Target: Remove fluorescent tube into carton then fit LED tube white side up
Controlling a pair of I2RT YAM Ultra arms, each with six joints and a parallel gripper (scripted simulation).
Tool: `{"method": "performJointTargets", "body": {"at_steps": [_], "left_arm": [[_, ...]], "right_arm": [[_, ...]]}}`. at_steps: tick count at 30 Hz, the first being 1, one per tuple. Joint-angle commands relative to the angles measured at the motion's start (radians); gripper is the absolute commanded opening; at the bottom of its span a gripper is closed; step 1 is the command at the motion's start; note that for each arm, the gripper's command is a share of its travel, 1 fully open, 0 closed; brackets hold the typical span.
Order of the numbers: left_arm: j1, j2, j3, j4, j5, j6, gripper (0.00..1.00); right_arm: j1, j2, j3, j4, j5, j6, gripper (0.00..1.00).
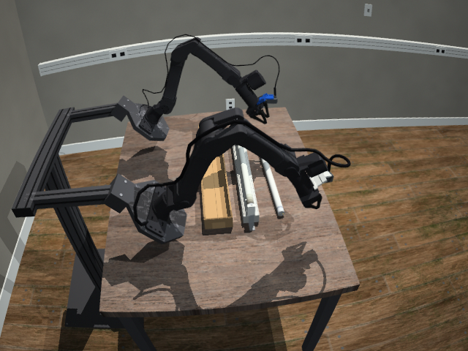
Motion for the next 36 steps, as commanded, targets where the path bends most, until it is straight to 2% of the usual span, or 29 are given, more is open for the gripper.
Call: {"method": "performJointTargets", "body": {"at_steps": [1, 13, 14, 16, 17, 19, 27, 36], "left_arm": [[-0.021, 0.016, 0.063, -0.110, -0.023, 0.150, 0.49], [-0.069, 0.130, 0.191, -0.445, -0.062, 0.579, 0.49], [-0.075, 0.136, 0.215, -0.432, -0.075, 0.541, 0.49], [-0.075, 0.136, 0.215, -0.432, -0.075, 0.541, 0.49], [-0.082, 0.152, 0.229, -0.456, -0.080, 0.542, 0.49], [-0.084, 0.169, 0.236, -0.494, -0.070, 0.590, 0.49], [-0.107, 0.227, 0.306, -0.708, -0.093, 0.881, 0.49], [-0.126, 0.279, 0.367, -0.816, -0.102, 0.981, 0.49]], "right_arm": [[0.063, 0.036, 0.088, -0.128, 0.054, -0.078, 0.49], [0.383, 0.310, 0.295, -0.510, 0.177, -0.312, 0.49], [0.365, 0.303, 0.331, -0.495, 0.194, -0.271, 0.49], [0.365, 0.303, 0.331, -0.495, 0.194, -0.271, 0.49], [0.400, 0.346, 0.346, -0.526, 0.182, -0.270, 0.49], [0.441, 0.384, 0.357, -0.572, 0.170, -0.300, 0.49], [0.628, 0.534, 0.475, -0.812, 0.268, -0.465, 0.49], [0.732, 0.649, 0.579, -0.946, 0.301, -0.503, 0.49]]}}
